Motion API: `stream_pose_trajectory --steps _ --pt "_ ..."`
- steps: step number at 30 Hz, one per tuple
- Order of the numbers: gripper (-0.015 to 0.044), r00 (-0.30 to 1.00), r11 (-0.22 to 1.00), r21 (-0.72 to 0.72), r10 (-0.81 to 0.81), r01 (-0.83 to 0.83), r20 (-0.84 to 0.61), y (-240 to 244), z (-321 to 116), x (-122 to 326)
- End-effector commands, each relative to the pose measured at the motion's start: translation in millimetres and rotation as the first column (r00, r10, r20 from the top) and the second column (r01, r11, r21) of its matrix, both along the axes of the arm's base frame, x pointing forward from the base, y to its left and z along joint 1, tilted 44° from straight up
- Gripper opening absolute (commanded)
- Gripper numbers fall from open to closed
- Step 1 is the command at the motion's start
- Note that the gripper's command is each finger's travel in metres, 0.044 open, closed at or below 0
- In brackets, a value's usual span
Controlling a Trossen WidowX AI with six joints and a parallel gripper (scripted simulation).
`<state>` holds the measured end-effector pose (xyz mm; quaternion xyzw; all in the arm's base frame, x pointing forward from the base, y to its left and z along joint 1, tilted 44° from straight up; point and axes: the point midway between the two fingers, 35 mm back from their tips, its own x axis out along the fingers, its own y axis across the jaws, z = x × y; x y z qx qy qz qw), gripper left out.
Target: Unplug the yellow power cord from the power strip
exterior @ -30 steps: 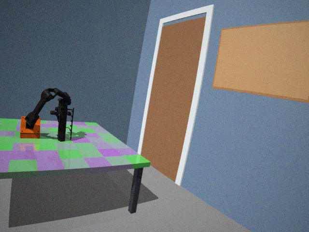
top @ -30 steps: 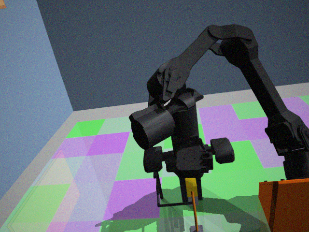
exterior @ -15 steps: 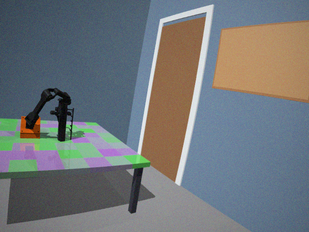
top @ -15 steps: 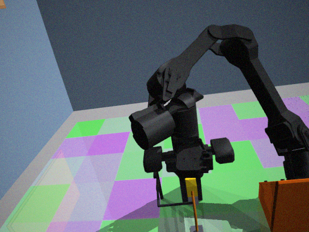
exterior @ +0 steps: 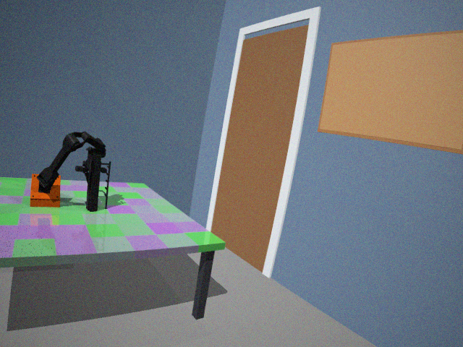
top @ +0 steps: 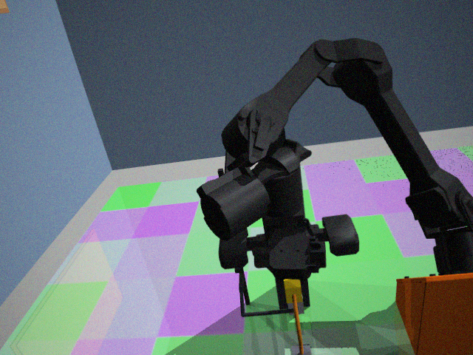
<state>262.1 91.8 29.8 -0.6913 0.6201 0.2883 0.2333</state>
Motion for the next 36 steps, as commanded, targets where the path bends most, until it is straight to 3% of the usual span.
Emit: stream_pose_trajectory --steps 1,8,20,25,28,36 --pt "0.0000 1.000 0.998 0.057 0.010 -0.010 -0.009 24.5 -14.9 -3.1" --pt "0.0000 1.000 0.998 0.058 0.011 -0.011 -0.009 33.7 -21.2 -5.0" --pt "0.0315 1.000 0.998 0.055 0.013 -0.012 -0.008 22.9 -17.0 -3.6" --pt "0.0440 1.000 0.998 0.058 0.013 -0.013 -0.008 50.0 -32.9 -6.4" --pt "0.0440 1.000 0.998 0.058 0.013 -0.012 -0.008 72.7 -47.8 -11.5" --pt "0.0440 1.000 0.998 0.058 0.013 -0.012 -0.008 74.6 -49.1 -12.0"
